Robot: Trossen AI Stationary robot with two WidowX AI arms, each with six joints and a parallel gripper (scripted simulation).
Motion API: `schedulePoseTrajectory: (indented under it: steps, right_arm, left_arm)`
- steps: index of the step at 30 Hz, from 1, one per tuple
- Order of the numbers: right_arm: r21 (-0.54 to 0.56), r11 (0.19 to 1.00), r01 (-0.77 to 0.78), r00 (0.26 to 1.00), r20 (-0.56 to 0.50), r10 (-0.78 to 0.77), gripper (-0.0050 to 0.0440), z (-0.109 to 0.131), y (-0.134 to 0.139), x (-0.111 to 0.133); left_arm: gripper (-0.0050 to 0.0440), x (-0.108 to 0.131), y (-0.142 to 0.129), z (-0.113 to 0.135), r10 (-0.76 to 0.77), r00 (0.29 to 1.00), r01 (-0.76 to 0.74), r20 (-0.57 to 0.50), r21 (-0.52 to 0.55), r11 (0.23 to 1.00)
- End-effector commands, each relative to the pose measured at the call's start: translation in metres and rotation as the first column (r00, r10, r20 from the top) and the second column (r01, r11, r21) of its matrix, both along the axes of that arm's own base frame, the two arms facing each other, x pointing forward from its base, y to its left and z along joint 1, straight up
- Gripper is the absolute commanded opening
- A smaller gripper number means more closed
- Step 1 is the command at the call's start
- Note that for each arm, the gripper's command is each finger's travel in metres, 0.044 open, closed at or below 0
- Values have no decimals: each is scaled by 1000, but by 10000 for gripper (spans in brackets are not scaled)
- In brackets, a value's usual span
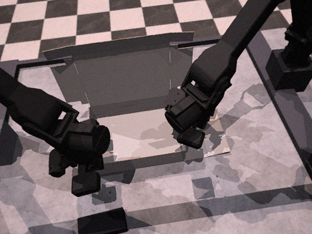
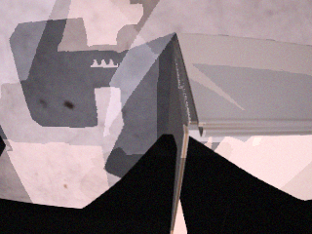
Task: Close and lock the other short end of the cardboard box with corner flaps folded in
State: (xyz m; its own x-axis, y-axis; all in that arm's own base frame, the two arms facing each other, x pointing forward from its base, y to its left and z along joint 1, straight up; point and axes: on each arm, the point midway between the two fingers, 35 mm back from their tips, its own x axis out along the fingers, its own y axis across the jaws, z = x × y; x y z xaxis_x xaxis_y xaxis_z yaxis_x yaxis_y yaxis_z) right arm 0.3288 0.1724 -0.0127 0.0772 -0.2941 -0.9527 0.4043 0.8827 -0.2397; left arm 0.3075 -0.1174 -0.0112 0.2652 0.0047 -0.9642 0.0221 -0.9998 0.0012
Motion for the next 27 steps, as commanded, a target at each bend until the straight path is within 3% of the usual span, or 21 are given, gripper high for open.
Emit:
schedulePoseTrajectory:
  steps: [1,7,9,15,24,26,27]
  right_arm:
    - [55,974,-221,974,-26,223,0,9,9,-10]
    - [92,868,-488,864,-88,495,0,5,15,-28]
    - [92,868,-488,864,-88,495,0,5,15,-28]
    - [151,638,-755,625,-131,770,0,-1,20,-51]
    - [224,242,-944,216,-134,967,0,-7,25,-81]
    - [224,242,-944,216,-134,967,0,-7,25,-81]
    - [234,143,-962,114,-135,984,0,-8,25,-84]
  left_arm:
    - [4,4,-2,6,-7,1000,7,19,-10,1000]
    - [4,4,-2,6,-7,1000,7,19,-10,1000]
    - [4,4,-2,6,-7,1000,7,19,-10,1000]
    - [4,4,-2,6,-7,1000,7,19,-10,1000]
    - [4,4,-2,6,-7,1000,7,19,-10,1000]
    - [4,4,-2,6,-7,1000,7,19,-10,1000]
    - [4,4,-2,6,-7,1000,7,19,-10,1000]
